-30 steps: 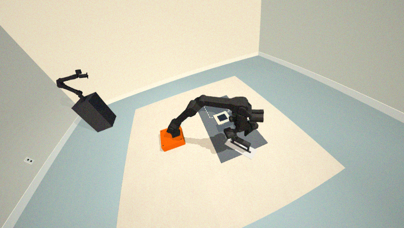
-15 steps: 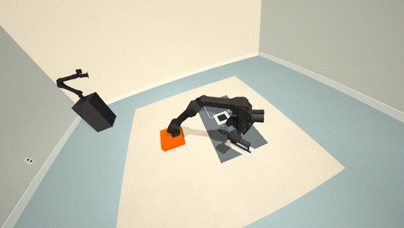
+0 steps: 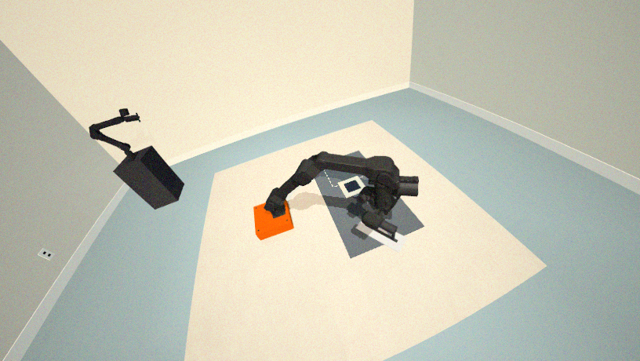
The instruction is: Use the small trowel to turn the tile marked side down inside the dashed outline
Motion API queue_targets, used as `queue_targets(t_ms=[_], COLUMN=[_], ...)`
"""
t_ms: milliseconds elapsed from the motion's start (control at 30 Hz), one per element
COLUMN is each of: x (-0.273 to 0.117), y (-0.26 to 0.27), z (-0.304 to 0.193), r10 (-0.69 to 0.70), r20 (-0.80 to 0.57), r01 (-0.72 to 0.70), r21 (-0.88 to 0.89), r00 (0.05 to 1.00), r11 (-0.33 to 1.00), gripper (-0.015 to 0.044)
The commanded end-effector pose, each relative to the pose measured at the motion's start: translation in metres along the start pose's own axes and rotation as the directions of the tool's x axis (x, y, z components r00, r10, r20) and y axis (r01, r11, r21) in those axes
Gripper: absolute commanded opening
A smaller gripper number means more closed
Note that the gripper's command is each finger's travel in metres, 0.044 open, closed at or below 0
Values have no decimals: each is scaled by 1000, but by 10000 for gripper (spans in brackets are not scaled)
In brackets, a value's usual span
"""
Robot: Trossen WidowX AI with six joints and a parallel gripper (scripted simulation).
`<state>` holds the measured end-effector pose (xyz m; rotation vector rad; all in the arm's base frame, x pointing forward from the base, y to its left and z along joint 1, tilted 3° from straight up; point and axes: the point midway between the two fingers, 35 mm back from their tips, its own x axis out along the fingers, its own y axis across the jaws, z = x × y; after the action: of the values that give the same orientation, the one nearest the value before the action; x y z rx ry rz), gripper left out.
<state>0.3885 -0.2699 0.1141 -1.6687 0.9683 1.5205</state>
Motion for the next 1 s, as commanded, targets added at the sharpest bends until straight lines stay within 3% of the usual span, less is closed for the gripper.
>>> queue_targets(t_ms=[0,600,767,967], x=[8,36,36,36], y=[0,0,0,0], z=[0,0,0,0], r10=[0,0,0,0], r20=[3,2,2,2], r01=[0,0,0,0], r21=[-4,-4,-4,-4], r00=[1000,1000,1000,1000], r11=[1000,1000,1000,1000], gripper=[270,270,139,130])
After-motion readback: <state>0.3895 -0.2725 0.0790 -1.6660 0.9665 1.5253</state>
